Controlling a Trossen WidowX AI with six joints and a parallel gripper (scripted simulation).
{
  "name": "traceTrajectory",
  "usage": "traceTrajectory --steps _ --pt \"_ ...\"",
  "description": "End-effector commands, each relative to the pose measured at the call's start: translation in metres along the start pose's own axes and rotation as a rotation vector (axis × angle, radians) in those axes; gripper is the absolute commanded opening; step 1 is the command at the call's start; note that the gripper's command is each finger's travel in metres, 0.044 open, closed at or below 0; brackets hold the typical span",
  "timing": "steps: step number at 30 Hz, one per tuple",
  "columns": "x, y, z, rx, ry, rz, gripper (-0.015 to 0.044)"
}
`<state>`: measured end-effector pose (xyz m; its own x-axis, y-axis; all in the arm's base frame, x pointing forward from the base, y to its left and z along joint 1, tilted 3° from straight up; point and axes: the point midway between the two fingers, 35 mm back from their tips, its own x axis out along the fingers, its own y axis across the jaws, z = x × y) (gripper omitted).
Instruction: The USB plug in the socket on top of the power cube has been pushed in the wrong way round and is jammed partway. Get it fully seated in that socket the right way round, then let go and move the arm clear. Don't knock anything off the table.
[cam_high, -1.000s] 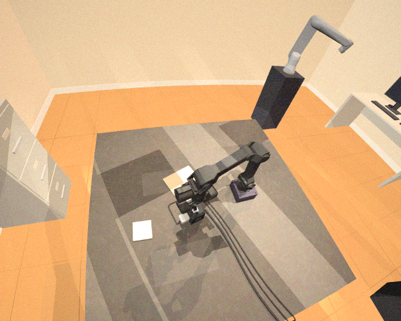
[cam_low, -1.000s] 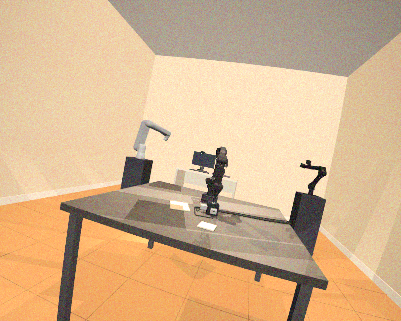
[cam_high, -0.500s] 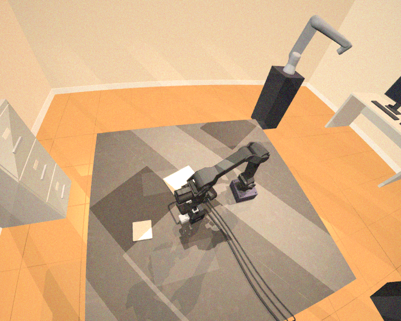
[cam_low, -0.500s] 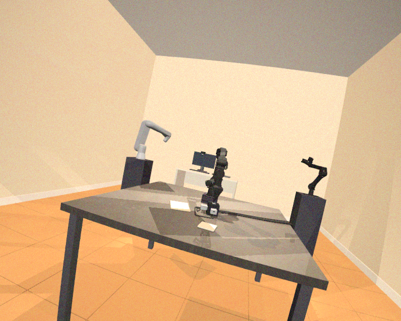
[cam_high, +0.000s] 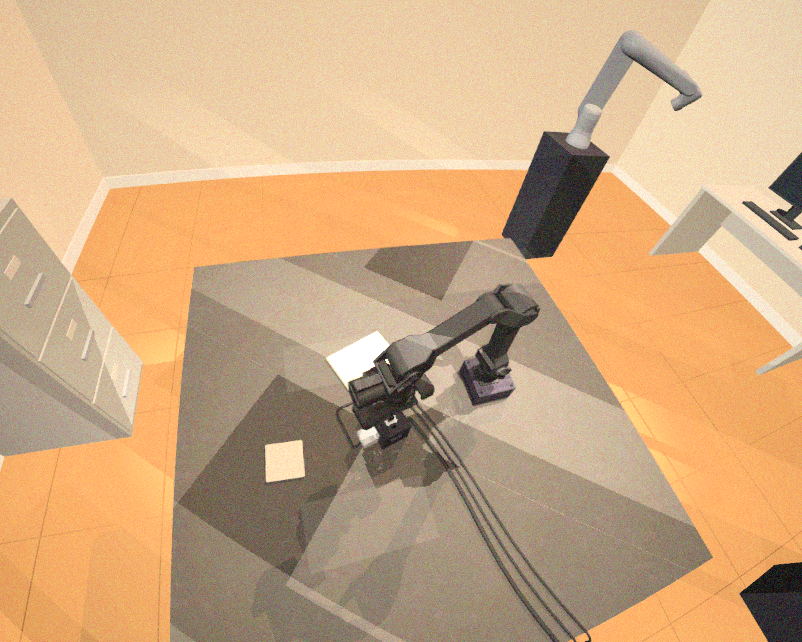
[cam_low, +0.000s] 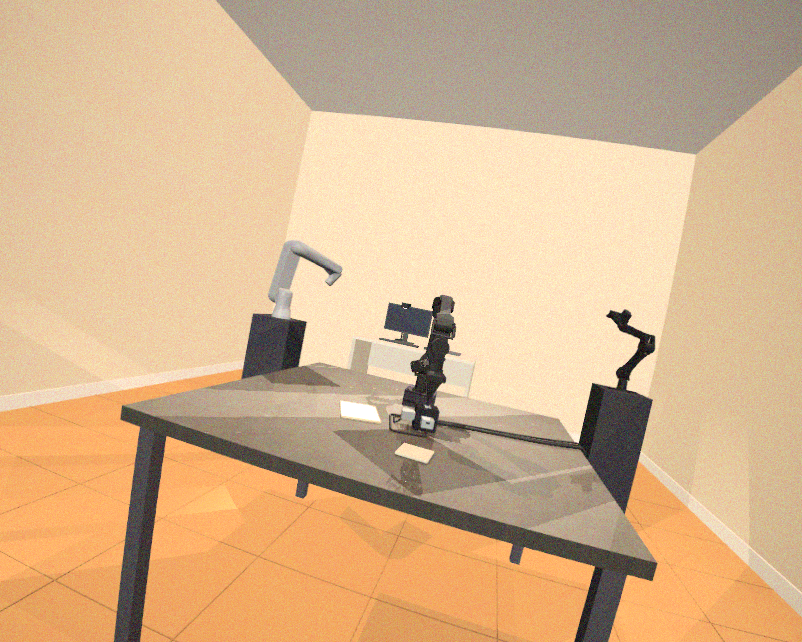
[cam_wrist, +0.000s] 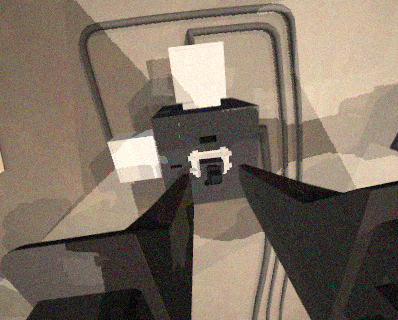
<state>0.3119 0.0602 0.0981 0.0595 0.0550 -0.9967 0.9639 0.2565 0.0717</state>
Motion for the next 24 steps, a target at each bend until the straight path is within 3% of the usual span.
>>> traceTrajectory --steps 1,5,24 --pt "-0.0001 0.0002 0.0000 0.000 0.000 0.000 0.0046" --pt "-0.0001 0.0002 0.0000 0.000 0.000 0.000 0.0000" --pt "-0.0017 0.0001 0.0000 0.000 0.000 0.001 0.0000"
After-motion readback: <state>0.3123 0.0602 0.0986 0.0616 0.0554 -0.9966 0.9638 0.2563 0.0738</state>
